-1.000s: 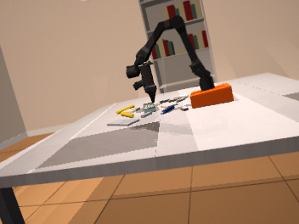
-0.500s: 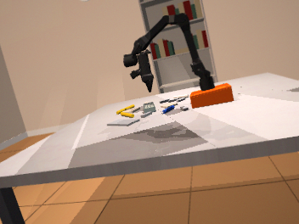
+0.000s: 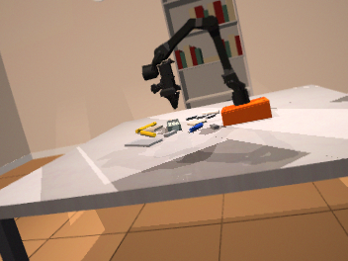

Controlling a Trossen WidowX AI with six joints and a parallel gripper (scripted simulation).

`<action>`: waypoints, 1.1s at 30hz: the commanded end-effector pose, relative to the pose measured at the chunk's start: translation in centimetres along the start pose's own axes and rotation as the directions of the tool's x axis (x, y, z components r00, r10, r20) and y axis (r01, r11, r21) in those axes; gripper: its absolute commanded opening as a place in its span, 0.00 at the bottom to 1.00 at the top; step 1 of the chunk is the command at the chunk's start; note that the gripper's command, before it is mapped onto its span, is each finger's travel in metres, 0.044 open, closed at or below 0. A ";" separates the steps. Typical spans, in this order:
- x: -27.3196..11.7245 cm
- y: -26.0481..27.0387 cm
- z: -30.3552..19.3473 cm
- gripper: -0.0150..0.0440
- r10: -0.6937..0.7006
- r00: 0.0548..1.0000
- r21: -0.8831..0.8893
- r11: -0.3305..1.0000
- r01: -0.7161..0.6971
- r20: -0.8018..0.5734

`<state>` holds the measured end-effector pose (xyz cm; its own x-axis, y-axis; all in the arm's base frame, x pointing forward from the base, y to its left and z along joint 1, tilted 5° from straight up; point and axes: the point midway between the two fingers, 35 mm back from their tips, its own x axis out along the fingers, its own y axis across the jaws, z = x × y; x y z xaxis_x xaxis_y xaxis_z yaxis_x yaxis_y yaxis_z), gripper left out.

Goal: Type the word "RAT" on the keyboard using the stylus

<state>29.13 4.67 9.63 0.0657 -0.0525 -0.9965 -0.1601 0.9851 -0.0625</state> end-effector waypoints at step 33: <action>3.3 12.5 -7.1 0.51 -0.420 0.887 0.933 -0.358 0.034 -0.193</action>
<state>23.15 13.28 6.58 -0.0822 -0.3205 -0.9437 0.9306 0.3141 -0.1878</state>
